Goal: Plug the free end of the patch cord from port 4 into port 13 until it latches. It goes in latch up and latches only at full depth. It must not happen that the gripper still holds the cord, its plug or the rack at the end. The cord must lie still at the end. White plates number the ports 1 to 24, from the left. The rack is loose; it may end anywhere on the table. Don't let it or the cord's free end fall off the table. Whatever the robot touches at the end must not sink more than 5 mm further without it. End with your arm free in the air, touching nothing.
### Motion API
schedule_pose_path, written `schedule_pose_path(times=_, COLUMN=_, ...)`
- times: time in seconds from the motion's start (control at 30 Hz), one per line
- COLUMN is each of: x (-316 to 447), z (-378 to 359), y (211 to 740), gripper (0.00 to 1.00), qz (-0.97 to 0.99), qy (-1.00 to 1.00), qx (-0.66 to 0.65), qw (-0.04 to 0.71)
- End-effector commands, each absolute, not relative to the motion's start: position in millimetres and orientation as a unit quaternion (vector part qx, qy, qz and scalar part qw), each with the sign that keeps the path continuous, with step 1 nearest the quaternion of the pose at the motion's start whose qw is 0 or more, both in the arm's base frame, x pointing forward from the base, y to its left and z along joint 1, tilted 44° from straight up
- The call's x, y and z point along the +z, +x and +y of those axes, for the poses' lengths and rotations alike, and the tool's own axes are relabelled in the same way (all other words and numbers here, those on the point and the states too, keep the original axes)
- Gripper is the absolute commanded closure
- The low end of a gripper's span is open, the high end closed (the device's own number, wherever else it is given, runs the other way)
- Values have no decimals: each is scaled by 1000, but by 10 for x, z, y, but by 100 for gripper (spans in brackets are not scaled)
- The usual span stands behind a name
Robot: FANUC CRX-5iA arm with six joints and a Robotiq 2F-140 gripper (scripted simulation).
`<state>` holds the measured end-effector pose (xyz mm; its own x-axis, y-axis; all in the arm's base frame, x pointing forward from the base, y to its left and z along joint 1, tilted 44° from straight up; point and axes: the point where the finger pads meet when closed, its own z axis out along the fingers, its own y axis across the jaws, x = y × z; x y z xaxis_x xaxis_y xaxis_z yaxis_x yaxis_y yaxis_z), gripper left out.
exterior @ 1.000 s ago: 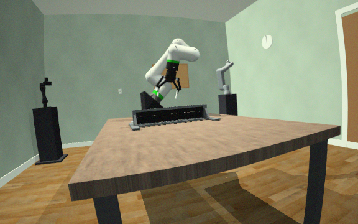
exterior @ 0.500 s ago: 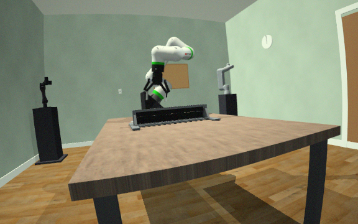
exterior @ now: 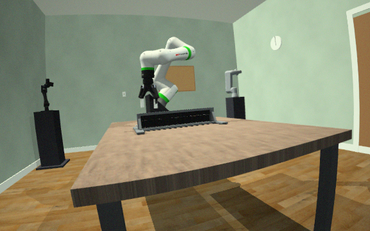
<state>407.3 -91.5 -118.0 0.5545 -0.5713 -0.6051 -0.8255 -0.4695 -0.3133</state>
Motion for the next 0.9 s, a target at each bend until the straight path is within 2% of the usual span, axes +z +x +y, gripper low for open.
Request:
schedule_pose_path(times=0.0, x=-1464, z=-1084, y=4004, gripper=0, qz=492, qy=-788, qx=228, qw=293)
schedule_pose_path(times=0.43, x=-1877, z=-1300, y=3839, gripper=0, qz=590, qy=-713, qx=248, qw=287)
schedule_pose_path(times=0.47, x=-1877, z=-1300, y=3839, gripper=100, qz=590, qy=-713, qx=248, qw=287)
schedule_pose_path(times=0.87, x=-1877, z=-1300, y=3839, gripper=100, qz=590, qy=-713, qx=248, qw=287)
